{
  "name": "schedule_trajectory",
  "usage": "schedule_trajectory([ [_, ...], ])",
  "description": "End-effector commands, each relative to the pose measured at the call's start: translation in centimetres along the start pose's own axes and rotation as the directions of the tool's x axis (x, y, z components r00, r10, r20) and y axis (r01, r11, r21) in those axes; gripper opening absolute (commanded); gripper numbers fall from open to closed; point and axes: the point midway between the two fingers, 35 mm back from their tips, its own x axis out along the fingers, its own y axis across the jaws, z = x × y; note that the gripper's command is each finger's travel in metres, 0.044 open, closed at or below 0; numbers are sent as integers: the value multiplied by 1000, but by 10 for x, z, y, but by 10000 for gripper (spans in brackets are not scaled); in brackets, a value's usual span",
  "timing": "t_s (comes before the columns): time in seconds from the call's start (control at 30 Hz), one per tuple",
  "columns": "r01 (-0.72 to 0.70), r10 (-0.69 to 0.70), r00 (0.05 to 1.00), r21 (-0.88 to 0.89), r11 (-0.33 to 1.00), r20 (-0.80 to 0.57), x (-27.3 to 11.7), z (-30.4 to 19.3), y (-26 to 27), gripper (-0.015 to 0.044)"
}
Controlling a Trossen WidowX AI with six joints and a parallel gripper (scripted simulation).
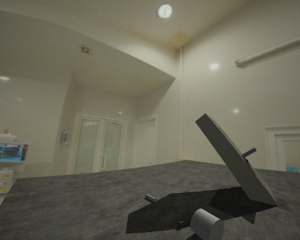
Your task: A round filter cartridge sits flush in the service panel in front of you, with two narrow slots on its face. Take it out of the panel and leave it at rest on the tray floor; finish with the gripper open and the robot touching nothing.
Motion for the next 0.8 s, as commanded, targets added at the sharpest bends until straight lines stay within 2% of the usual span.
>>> schedule_trajectory([
  [0.0, -2, 2, 1000, -5, 1000, -4, 0, 0, -1, 374],
  [0.17, -66, 43, 991, -190, 980, -125, -10, -9, -20, 242],
  [0.33, -208, 62, 952, -483, 850, -301, -18, -13, -58, 111],
  [0.53, -369, 17, 901, -747, 554, -433, -8, 3, -103, 106],
  [0.77, -449, -91, 887, -891, 62, -453, 33, 51, -141, 106],
])
